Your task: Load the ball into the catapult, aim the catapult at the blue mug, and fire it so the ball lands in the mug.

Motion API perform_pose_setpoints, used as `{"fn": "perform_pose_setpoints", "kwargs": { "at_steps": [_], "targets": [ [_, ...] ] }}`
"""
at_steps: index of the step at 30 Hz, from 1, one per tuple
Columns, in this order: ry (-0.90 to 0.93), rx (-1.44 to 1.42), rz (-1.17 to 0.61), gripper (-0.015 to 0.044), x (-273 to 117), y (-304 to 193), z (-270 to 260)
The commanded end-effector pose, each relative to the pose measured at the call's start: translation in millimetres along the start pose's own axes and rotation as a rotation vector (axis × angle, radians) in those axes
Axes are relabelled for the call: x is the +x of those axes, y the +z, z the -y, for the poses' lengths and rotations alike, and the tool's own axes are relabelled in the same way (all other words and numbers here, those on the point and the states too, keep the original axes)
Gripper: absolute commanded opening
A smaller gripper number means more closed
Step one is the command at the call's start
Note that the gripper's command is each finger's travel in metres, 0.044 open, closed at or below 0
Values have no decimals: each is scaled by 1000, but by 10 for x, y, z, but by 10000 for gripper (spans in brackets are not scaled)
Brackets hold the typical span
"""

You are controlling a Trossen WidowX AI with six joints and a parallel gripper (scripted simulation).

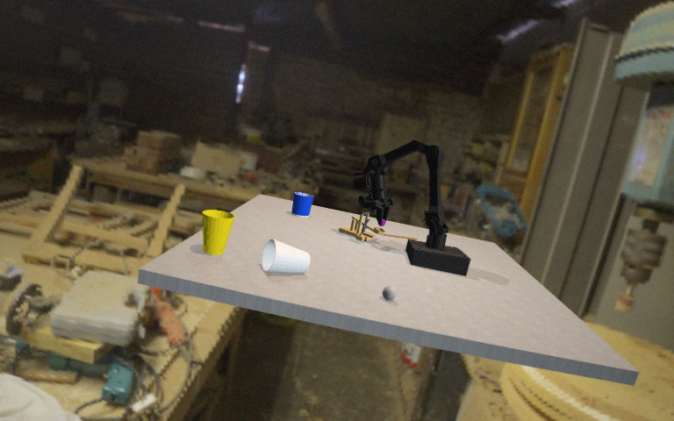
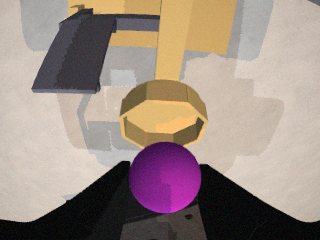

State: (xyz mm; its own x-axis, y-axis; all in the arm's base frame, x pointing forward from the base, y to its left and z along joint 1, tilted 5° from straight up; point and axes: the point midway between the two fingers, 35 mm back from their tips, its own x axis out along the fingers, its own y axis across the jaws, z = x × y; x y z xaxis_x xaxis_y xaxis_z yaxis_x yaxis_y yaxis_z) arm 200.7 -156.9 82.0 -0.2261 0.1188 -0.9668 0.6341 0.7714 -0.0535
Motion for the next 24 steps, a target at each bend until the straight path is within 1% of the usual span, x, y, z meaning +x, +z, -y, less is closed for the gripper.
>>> {"fn": "perform_pose_setpoints", "kwargs": {
  "at_steps": [1,12,18,24],
  "targets": [
    [6,-3,-1,0,29,3,-7],
    [6,-3,-1,0,161,52,-3],
    [1,0,1,0,130,50,2],
    [1,0,1,157,130,50,2]
  ]
}}
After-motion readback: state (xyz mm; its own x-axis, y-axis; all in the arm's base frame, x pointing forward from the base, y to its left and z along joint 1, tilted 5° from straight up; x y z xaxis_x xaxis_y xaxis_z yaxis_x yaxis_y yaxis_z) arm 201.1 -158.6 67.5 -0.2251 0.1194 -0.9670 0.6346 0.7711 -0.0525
